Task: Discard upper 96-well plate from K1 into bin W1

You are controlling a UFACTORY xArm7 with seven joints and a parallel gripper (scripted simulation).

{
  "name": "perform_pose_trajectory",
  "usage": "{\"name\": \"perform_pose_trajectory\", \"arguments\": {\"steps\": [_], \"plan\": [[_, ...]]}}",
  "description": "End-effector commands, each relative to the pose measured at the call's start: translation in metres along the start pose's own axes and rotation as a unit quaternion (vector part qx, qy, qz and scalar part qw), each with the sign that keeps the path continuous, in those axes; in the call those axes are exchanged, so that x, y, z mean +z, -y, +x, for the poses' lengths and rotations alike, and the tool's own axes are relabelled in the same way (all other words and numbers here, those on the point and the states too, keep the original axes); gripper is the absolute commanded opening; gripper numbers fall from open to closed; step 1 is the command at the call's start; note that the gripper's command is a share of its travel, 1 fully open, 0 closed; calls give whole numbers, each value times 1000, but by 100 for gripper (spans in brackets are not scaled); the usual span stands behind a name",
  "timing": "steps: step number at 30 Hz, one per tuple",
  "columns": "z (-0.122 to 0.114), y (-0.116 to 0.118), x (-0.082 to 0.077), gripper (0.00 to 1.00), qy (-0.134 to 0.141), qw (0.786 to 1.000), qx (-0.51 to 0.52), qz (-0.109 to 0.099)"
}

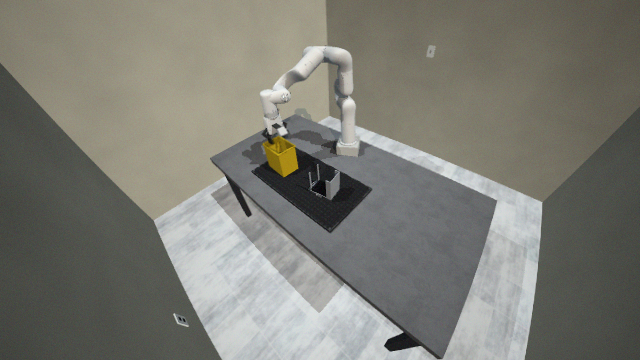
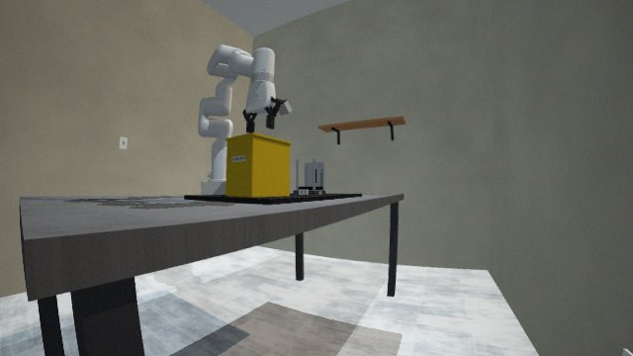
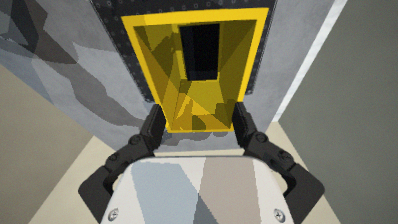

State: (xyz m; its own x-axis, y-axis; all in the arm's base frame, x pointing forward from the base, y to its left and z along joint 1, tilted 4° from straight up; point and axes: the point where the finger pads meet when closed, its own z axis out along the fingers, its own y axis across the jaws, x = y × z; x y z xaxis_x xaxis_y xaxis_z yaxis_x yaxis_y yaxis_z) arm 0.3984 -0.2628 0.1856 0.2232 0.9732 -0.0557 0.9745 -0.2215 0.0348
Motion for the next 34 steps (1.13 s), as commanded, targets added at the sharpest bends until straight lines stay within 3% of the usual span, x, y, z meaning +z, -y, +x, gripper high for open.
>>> {"name": "perform_pose_trajectory", "arguments": {"steps": [1, 9, 34], "plan": [[0, -1, -10, 100, 1, 1000, 0, -2], [0, -1, -29, 100, 1, 1000, 0, -2], [0, -1, -29, 100, 1, 1000, 0, -2]]}}
